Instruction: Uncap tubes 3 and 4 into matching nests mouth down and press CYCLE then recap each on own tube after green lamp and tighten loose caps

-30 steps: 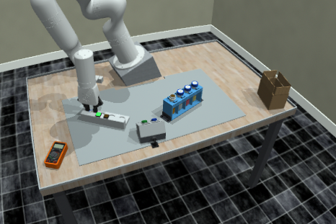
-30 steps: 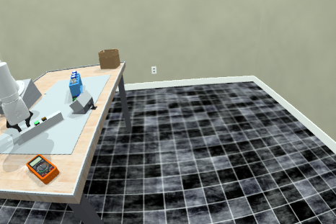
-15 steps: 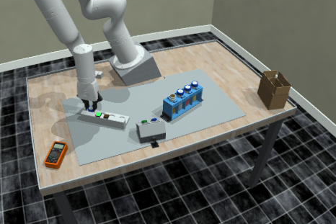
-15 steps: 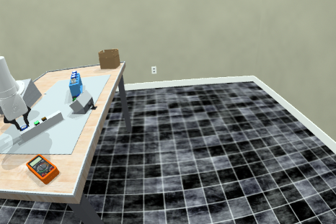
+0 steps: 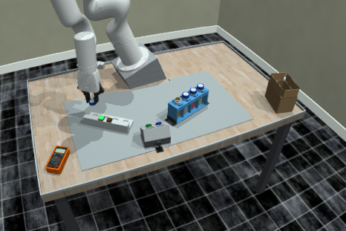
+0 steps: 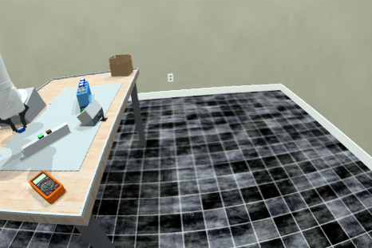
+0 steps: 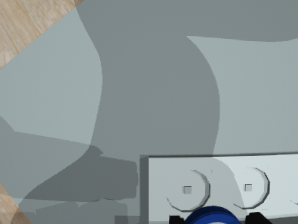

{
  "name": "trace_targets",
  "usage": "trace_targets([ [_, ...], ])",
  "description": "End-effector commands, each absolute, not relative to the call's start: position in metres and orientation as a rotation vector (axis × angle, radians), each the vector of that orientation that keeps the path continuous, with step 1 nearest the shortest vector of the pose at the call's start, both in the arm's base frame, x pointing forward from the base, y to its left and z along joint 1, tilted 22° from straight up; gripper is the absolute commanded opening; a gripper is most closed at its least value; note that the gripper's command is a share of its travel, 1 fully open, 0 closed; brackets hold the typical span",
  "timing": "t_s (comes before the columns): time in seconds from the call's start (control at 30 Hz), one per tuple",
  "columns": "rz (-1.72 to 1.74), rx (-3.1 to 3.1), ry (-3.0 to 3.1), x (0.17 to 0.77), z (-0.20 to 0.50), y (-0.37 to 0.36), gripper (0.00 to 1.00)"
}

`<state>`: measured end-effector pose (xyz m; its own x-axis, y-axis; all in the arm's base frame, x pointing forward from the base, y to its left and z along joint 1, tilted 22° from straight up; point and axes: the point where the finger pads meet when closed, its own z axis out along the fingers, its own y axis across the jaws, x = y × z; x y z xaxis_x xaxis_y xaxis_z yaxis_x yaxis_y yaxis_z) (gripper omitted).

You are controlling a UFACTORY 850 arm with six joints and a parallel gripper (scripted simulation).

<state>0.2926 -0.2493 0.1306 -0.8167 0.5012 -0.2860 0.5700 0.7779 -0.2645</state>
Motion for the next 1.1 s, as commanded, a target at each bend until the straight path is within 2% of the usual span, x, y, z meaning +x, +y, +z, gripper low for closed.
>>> trace_targets([
  [0.0, -0.519, 0.858, 2.801, 0.291, 0.156, -0.240, 0.00],
  [0.17, -0.519, 0.858, 2.801, 0.289, 0.179, -0.231, 0.00],
  [0.43, -0.519, 0.858, 2.801, 0.289, 0.179, -0.231, 0.00],
  [1.07, -0.505, 0.975, 2.749, 0.325, 0.143, -0.135, 0.00],
])
